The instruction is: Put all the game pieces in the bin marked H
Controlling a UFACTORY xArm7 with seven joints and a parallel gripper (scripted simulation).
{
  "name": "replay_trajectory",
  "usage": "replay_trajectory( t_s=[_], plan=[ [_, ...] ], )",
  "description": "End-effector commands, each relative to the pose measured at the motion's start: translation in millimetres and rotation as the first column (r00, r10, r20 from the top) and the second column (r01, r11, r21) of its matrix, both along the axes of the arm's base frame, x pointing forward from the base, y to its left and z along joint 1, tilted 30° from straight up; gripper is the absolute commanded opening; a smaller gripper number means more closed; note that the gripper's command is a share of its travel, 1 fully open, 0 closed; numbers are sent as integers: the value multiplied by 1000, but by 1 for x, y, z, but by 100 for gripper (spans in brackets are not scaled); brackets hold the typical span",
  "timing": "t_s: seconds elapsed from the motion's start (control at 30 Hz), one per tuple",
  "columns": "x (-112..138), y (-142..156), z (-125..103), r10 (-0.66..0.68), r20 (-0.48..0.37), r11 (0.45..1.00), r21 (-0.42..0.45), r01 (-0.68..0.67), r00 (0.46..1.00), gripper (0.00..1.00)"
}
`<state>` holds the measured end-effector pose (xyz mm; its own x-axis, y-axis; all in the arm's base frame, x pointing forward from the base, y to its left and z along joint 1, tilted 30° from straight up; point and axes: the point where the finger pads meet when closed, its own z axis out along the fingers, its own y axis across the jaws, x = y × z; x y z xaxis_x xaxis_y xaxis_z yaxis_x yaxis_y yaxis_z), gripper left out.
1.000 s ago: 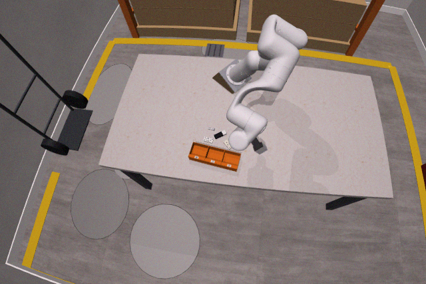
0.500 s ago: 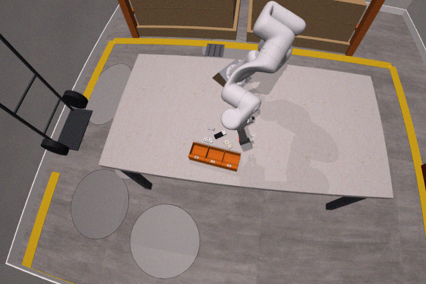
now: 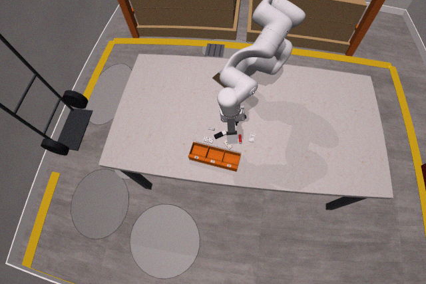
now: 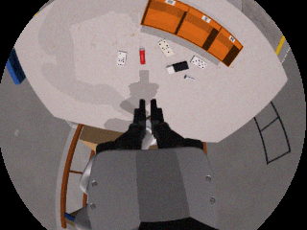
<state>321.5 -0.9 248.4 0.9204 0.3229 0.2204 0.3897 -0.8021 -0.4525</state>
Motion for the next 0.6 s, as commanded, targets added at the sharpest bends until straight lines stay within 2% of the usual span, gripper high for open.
replay_trajectory(
  t_s=[0.0,0.03,0.17,0.57],
  plan=[
    [3,-10,-1,-97,48,995,-16,98,994,7],
    [4,-18,-3,-164,77,986,-20,166,984,7],
    [5,-23,-4,-235,108,971,-21,239,966,7],
    [5,-23,-4,-235,108,971,-21,239,966,7]
  ],
)
